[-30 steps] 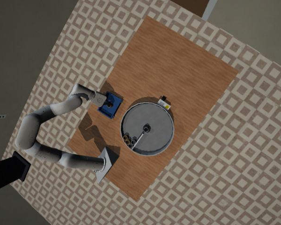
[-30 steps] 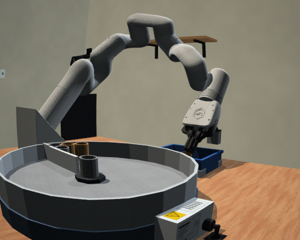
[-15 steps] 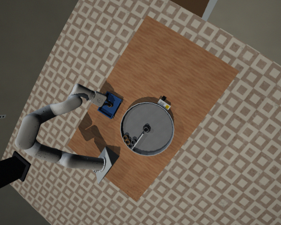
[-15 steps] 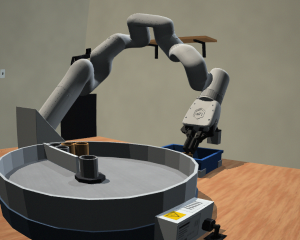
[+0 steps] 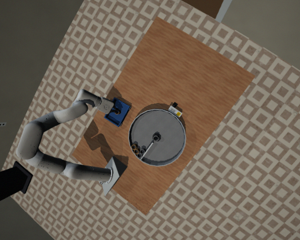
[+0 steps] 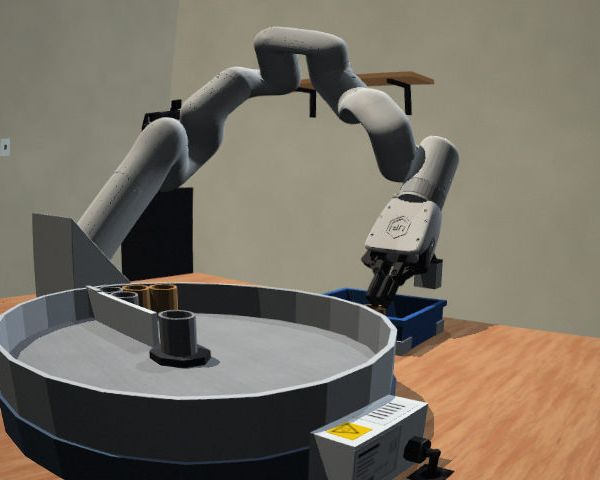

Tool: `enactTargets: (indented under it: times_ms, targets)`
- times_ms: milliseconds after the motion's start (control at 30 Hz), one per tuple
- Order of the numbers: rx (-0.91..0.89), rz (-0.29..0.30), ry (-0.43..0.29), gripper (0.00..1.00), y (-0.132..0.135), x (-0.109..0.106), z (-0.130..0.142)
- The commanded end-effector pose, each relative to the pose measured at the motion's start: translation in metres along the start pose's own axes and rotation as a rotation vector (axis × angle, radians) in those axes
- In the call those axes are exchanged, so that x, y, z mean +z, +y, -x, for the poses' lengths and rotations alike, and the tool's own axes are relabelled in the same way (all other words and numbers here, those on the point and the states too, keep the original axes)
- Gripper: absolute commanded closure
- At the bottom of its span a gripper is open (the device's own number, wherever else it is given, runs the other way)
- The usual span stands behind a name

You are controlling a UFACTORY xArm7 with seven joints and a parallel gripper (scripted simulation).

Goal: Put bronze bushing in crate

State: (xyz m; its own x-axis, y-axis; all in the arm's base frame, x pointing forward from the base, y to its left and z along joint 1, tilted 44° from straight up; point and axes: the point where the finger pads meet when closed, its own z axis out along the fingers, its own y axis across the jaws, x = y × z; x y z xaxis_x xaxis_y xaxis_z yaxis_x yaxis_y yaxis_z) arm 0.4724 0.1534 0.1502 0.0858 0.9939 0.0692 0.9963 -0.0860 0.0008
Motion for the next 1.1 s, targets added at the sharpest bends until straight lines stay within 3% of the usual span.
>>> enactTargets:
  times_ms: [0,333,1067]
  targets:
    - [0.003,0.003,0.001,0.89,0.001,-0.002,0.001]
    - [0.003,0.003,0.001,0.89,0.001,-0.006,0.005]
    - [0.003,0.003,0.001,0.89,0.001,-0.063,0.053]
